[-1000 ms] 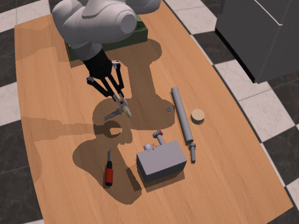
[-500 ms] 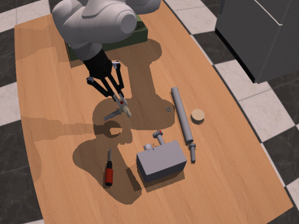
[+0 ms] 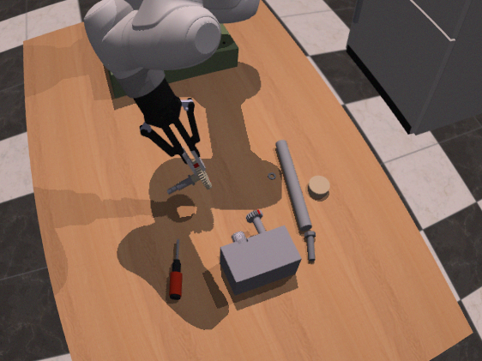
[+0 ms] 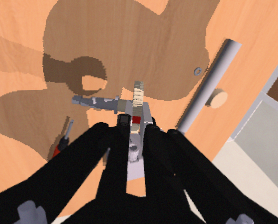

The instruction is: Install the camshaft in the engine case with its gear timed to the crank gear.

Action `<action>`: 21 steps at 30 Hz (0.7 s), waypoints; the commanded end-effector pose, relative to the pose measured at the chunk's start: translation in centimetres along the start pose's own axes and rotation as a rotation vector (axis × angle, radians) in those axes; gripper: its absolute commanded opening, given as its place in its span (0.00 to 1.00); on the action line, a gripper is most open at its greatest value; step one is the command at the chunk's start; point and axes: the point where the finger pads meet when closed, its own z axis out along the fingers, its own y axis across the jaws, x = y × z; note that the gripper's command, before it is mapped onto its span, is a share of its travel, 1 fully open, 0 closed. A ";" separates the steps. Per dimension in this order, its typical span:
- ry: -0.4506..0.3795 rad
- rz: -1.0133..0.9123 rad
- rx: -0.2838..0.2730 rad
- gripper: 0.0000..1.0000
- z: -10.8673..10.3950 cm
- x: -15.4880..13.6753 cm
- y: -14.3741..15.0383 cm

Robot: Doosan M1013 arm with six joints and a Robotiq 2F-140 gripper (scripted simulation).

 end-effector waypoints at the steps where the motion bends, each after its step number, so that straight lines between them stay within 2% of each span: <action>1: 0.016 -0.033 0.006 0.05 0.0 -0.1 0.1; 3: 0.064 -0.131 0.026 0.05 0.2 -0.5 0.5; 5: 0.154 -0.314 0.057 0.05 0.3 -1.1 1.2; 7: 0.154 -0.314 0.057 0.05 0.3 -1.1 1.2; 9: 0.250 -0.518 0.093 0.05 0.6 -2.1 2.2; 15: 0.394 -0.863 0.147 0.05 1.4 -5.1 5.4; 21: 0.570 -1.231 0.212 0.05 1.6 -5.8 6.2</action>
